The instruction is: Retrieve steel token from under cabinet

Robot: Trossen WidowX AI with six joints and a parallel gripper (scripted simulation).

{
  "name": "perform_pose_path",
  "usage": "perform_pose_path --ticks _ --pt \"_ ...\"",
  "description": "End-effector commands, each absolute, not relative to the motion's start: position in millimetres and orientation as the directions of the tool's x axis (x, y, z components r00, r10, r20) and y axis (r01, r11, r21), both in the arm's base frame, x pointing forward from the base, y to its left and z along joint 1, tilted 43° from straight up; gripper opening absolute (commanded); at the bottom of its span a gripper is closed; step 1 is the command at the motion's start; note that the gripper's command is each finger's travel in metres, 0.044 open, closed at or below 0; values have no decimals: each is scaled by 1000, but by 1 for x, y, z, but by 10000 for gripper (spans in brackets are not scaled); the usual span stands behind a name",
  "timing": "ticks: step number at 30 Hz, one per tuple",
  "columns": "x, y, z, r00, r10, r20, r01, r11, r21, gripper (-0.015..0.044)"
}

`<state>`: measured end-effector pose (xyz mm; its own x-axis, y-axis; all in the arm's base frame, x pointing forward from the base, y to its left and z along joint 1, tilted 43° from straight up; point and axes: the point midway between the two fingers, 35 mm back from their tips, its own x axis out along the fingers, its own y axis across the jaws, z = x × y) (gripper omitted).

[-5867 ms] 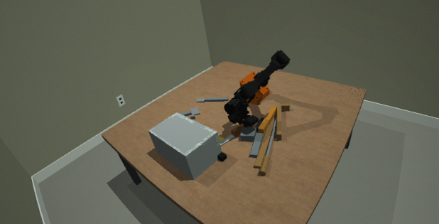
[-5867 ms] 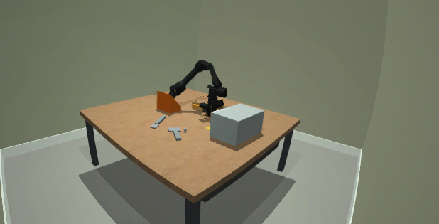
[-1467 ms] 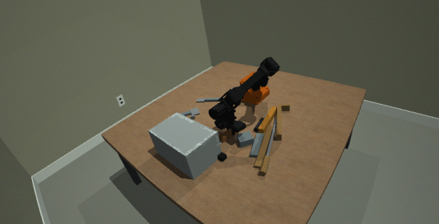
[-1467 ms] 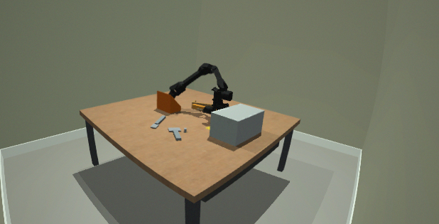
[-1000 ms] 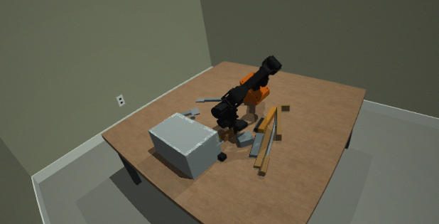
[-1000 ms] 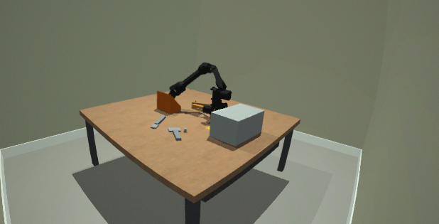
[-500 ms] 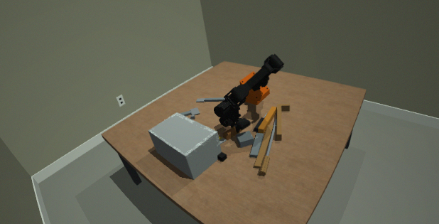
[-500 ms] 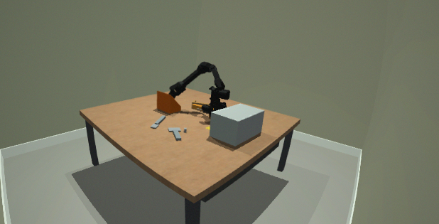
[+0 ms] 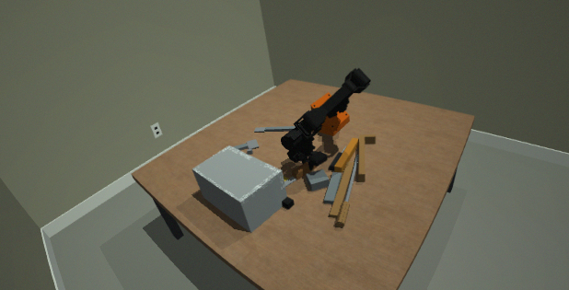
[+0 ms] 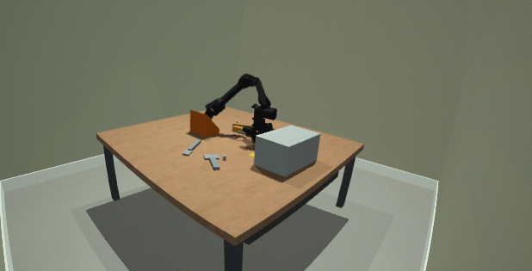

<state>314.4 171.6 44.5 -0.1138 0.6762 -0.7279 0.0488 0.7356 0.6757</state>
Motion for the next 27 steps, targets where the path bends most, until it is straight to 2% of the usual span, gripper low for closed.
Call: perform_pose_path --ticks 1,27 --pt "309 171 44 -118 675 -728 55 736 674 0" --pt "280 171 48 -119 675 -728 56 736 674 0"
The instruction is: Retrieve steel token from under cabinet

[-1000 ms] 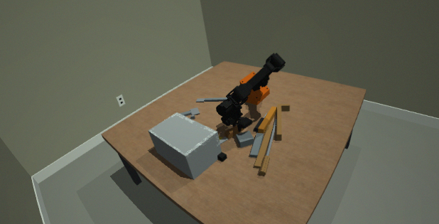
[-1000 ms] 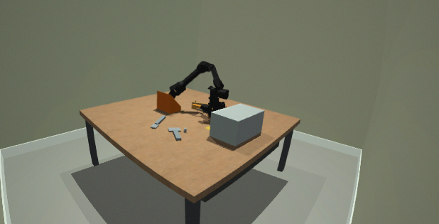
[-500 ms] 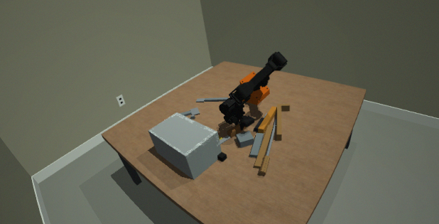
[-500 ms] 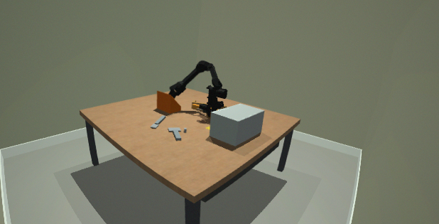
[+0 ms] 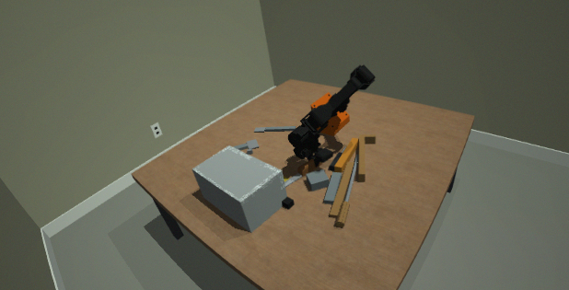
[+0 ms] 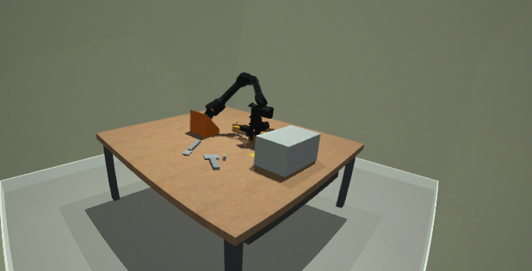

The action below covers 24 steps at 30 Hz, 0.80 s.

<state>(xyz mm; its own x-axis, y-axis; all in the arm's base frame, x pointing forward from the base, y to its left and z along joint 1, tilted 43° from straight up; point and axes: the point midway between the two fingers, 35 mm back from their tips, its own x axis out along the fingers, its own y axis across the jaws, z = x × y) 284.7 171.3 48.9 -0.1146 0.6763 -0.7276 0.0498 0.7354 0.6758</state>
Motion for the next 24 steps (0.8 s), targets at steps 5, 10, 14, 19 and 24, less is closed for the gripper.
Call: perform_pose_path --ticks 5,10,14,19,24 --pt "274 171 49 -120 675 -728 57 736 674 0" --pt "268 171 50 -120 675 -728 57 736 674 0" --pt "263 171 51 -120 675 -728 57 736 674 0" --pt "257 171 52 -120 675 -727 57 736 674 0" --pt "251 171 53 -121 675 -727 57 736 674 0"
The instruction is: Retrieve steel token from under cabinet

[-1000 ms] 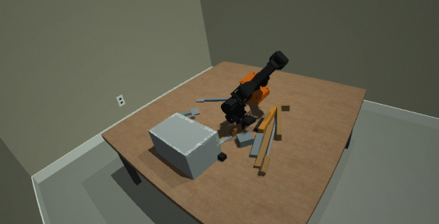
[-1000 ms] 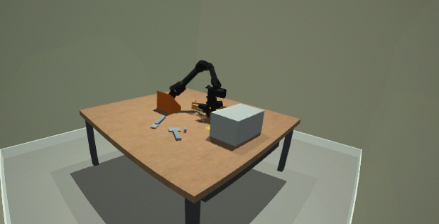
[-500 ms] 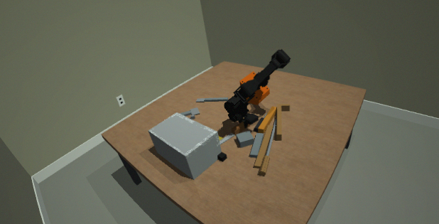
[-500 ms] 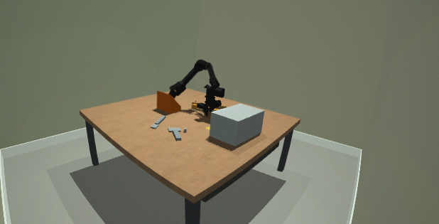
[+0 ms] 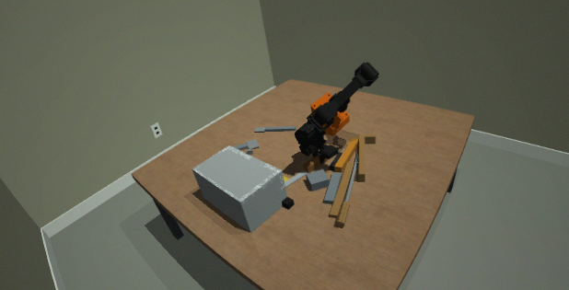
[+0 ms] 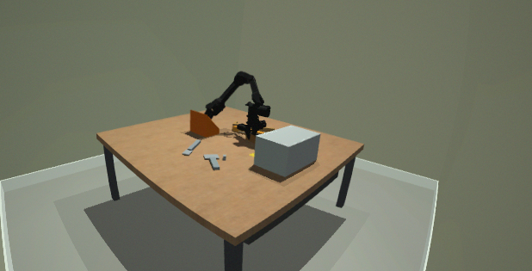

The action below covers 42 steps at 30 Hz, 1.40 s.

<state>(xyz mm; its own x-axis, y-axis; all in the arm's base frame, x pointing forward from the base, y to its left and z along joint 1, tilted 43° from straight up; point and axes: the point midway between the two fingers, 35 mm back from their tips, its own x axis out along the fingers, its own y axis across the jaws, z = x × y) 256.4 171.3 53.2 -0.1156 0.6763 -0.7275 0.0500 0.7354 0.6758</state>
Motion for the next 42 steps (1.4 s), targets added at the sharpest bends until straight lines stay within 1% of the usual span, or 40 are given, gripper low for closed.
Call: perform_pose_path --ticks 1,36,42 --pt "250 171 53 -121 675 -727 57 736 674 0" --pt "209 171 60 -122 676 -727 59 736 674 0" --pt "213 170 59 -118 676 -727 47 735 676 0"
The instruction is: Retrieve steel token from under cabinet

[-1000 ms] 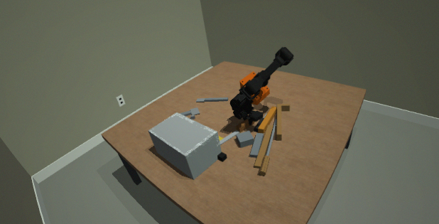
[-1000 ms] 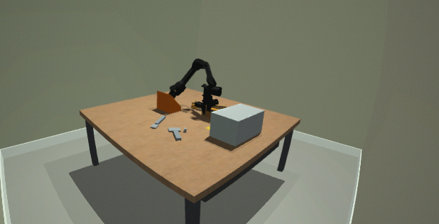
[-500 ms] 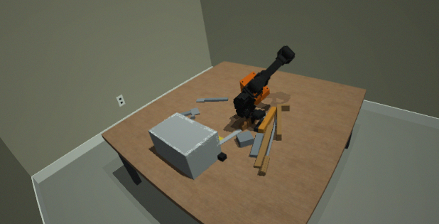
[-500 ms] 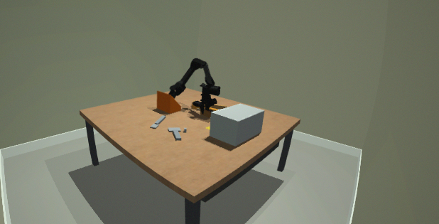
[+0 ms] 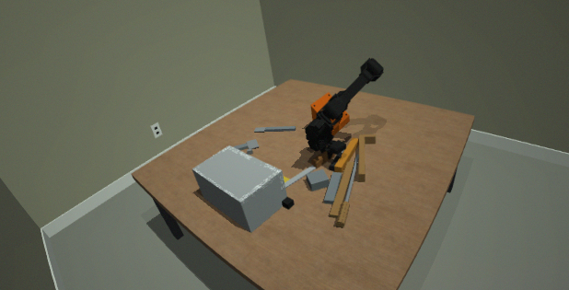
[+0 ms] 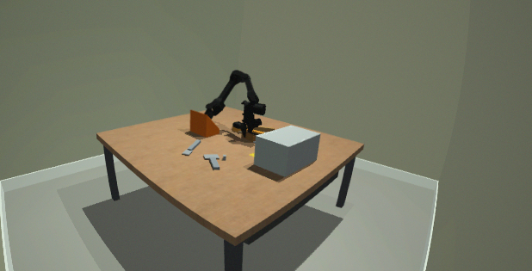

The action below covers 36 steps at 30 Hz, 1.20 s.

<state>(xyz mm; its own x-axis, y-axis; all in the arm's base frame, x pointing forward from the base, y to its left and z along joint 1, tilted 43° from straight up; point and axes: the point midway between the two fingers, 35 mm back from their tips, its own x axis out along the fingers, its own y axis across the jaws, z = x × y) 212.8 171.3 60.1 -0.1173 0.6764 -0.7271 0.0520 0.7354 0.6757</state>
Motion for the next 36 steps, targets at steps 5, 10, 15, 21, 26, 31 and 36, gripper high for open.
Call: perform_pose_path --ticks 5,10,15,21,26,31,36 --pt "213 167 57 -118 675 -728 29 735 677 0" --pt "212 163 54 -119 675 -728 12 734 679 0" --pt "212 158 50 -120 674 -729 -2 734 679 0" --pt "211 153 46 -121 674 -729 -18 733 680 0" --pt "210 148 42 -121 674 -729 -30 731 681 0" --pt "209 144 39 -122 674 -729 -43 730 682 0" --pt "209 144 39 -123 672 -730 -48 731 681 53"
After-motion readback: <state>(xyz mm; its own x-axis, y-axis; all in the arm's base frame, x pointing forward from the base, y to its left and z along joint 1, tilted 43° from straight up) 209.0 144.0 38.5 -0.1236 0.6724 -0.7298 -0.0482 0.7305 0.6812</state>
